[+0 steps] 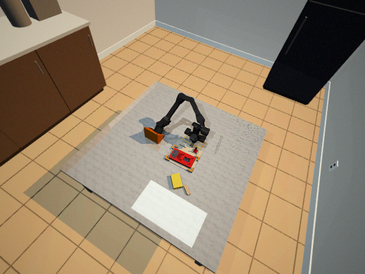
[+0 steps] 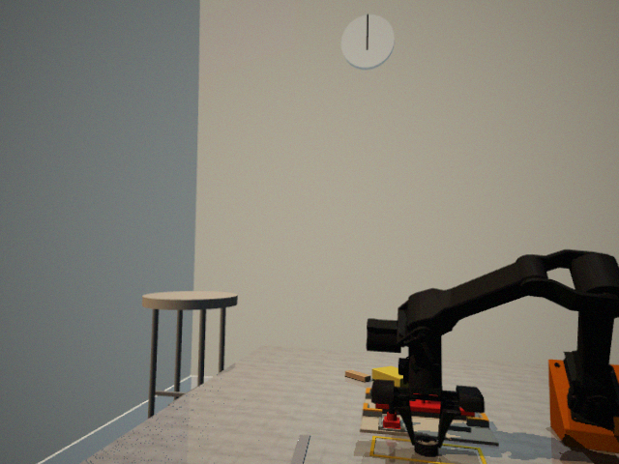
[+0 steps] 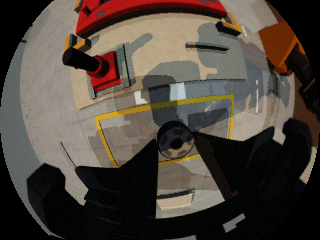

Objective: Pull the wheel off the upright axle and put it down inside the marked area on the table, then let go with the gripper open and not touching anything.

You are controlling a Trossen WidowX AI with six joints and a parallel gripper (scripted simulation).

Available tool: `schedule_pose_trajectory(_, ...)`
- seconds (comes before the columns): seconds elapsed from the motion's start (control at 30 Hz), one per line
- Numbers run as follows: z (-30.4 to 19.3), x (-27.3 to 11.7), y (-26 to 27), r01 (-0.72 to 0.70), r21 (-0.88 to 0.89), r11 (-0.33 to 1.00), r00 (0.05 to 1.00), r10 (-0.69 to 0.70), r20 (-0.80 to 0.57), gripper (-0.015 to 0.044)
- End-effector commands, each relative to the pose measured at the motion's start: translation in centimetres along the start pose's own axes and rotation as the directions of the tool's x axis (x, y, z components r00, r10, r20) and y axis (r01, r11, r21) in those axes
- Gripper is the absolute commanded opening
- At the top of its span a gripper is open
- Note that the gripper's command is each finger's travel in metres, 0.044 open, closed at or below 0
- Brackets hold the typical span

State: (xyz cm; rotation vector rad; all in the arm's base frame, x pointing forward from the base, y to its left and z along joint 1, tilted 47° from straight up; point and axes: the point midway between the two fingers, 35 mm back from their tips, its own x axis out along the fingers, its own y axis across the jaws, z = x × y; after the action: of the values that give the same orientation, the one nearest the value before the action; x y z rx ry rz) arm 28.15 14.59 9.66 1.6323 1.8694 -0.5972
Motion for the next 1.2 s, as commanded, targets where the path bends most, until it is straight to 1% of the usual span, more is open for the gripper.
schedule_pose_trajectory(0.0, 0.0, 0.0, 0.0, 0.003, -0.002, 1.000, 1.000, -0.003, 0.000, 0.0157)
schedule_pose_trajectory(0.17, 0.0, -0.2, 0.0, 0.002, -0.002, 1.000, 1.000, -0.002, 0.000, 0.0289)
schedule_pose_trajectory(0.2, 0.0, -0.5, 0.0, 0.002, -0.002, 1.000, 1.000, -0.002, 0.001, 0.0300)
schedule_pose_trajectory(0.43, 0.1, -5.8, 0.0, -0.006, 0.000, 1.000, 1.000, 0.006, 0.000, 0.0300)
schedule_pose_trajectory(0.57, 0.1, -6.0, 0.0, -0.006, 0.000, 1.000, 1.000, 0.006, -0.001, 0.0300)
schedule_pose_trajectory(0.6, 0.3, -5.2, 0.0, -0.011, 0.005, 1.000, 1.000, 0.011, 0.000, 0.0326)
schedule_pose_trajectory(0.73, 2.0, -7.3, -2.5, -0.010, 0.008, 1.000, 1.000, 0.009, 0.014, 0.0431)
schedule_pose_trajectory(0.77, 2.5, -7.9, -3.4, -0.008, 0.008, 1.000, 1.000, 0.008, 0.015, 0.0440)
schedule_pose_trajectory(0.97, 3.9, -10.4, -8.0, -0.001, 0.006, 1.000, 1.000, 0.001, 0.003, 0.0440)
schedule_pose_trajectory(1.17, 3.9, -10.5, -8.1, -0.001, 0.005, 1.000, 1.000, 0.001, 0.003, 0.0440)
